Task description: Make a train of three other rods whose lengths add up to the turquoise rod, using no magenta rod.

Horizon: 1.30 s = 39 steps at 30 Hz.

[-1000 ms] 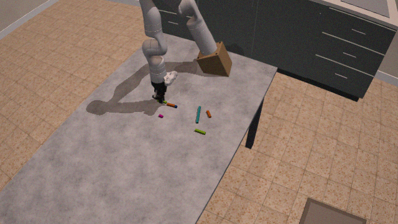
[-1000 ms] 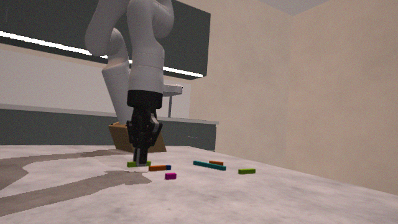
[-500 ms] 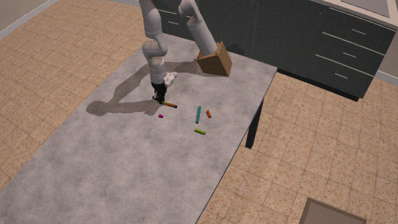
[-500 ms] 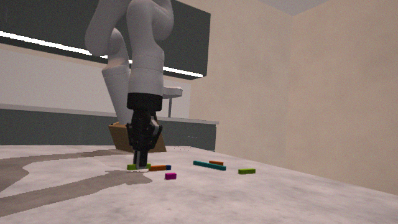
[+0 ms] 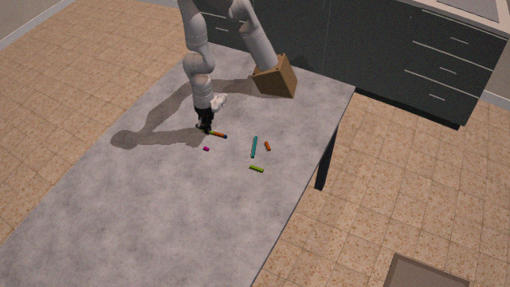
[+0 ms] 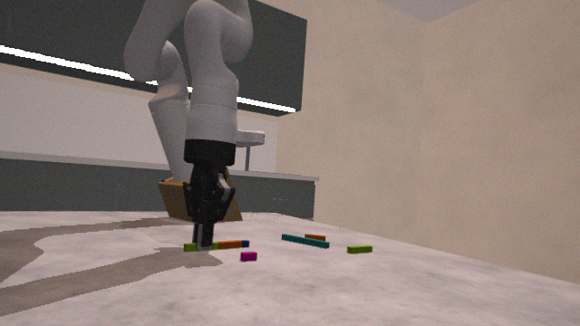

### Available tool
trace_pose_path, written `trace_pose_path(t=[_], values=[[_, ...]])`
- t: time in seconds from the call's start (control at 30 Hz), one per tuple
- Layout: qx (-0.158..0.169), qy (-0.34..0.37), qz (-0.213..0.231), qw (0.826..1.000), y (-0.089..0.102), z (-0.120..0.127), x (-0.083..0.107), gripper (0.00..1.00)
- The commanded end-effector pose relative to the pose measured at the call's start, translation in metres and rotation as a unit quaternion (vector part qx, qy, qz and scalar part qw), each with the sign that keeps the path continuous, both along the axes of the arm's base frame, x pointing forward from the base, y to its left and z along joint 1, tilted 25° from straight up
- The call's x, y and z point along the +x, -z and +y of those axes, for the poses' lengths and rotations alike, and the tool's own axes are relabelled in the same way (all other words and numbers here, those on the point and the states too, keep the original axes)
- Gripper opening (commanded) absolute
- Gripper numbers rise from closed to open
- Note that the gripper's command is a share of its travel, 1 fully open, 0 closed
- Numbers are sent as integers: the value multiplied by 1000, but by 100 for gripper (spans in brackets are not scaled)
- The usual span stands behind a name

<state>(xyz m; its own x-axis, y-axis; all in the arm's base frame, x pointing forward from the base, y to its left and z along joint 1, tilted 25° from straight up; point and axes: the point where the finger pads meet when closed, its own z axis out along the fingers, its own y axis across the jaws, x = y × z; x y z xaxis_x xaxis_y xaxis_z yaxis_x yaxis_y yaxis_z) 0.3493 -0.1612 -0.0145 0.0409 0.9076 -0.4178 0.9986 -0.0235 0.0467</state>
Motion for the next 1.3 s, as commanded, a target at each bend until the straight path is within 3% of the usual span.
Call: trace_pose_path(t=[0.0,1.0,1.27], values=[[2,3,-5,1000,1,2,3,5],[2,3,-5,1000,1,2,3,5],[2,3,-5,1000,1,2,3,16]])
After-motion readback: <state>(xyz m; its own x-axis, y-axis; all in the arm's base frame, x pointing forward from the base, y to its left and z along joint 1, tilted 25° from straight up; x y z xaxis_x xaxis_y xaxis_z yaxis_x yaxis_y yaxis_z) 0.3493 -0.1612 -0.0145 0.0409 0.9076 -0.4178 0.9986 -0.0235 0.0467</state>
